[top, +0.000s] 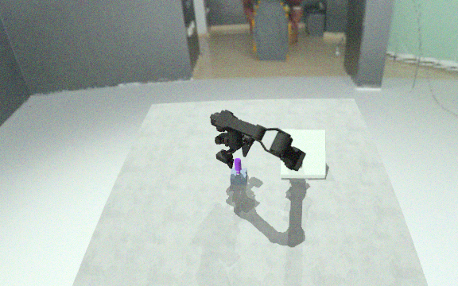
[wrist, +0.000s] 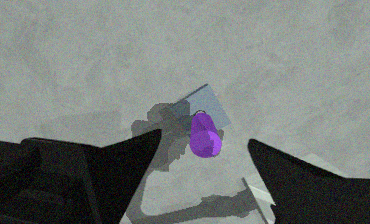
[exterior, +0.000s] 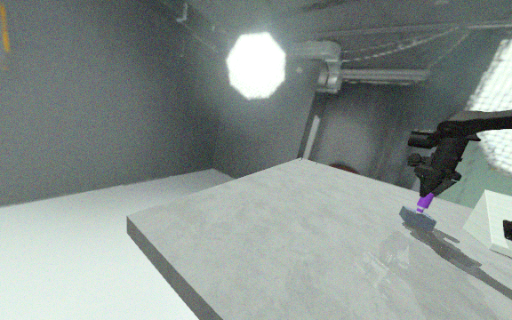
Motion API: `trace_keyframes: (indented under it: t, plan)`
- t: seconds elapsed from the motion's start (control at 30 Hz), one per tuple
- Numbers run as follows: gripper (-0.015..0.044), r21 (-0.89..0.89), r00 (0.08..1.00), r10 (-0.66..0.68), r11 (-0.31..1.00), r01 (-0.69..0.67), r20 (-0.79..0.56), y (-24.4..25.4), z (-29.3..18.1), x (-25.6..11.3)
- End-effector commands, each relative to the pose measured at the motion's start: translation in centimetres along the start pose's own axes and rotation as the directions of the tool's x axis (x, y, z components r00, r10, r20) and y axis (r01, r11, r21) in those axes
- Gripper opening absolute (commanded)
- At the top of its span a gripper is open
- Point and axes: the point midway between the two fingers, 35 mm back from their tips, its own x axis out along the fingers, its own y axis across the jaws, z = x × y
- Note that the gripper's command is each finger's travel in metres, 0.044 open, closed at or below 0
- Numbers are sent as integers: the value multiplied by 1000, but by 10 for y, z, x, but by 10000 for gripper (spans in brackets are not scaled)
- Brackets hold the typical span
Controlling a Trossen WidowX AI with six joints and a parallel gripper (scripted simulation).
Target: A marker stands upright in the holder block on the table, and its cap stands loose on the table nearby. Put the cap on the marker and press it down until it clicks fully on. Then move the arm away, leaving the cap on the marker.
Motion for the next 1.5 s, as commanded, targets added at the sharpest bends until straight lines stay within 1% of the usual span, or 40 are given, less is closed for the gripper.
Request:
trace_keyframes:
  t: [0.0, 0.07, 0.17, 0.23, 0.3, 0.4, 0.47, 0.73, 1.13, 1.47]
  plan:
    - [440, -3, 1000, -2, 1000, 2, 13, -1, 1, -44]
    - [440, -3, 1000, -1, 1000, 2, 12, -2, 0, -52]
    - [440, -3, 1000, -1, 1000, 2, 12, -2, 0, -52]
    - [388, -61, 1000, -1, 998, 2, 12, -2, 0, -51]
    - [335, -225, 1000, 0, 974, 2, 12, -2, 0, -48]
    - [256, -488, 1000, 3, 873, 3, 12, -2, 0, -44]
    - [204, -585, 1000, 3, 811, 4, 11, -2, 0, -43]
    - [0, -597, 1000, 4, 802, 4, 11, -2, 0, -42]
    - [0, -597, 1000, 4, 802, 4, 12, -2, 0, -42]
    - [0, -597, 1000, 4, 802, 4, 12, -1, 0, -29]
